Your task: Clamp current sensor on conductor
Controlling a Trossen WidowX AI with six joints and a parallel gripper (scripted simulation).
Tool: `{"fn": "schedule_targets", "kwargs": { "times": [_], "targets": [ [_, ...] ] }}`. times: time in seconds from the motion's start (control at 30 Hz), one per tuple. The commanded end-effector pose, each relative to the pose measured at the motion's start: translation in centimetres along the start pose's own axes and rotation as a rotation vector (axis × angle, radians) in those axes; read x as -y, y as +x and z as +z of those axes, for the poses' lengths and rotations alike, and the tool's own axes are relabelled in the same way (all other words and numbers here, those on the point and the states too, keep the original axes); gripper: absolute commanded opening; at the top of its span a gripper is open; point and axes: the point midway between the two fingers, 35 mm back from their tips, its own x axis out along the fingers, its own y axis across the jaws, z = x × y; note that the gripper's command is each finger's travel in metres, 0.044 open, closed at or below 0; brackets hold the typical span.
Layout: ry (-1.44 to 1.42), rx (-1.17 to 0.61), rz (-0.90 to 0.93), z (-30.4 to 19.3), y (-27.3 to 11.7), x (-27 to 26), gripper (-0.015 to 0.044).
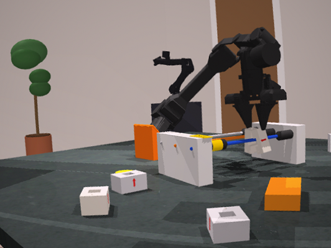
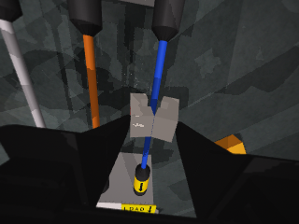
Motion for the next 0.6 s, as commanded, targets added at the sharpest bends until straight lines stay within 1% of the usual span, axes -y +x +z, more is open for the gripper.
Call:
{"fn": "schedule_targets", "kwargs": {
  "times": [0.0, 0.43, 0.57],
  "targets": [
    [0.004, 0.000, -0.003, 0.02, -0.04, -0.07, 0.0105],
    [0.004, 0.000, -0.003, 0.02, -0.04, -0.07, 0.0440],
    [0.004, 0.000, -0.003, 0.02, -0.04, -0.07, 0.0440]
  ]
}}
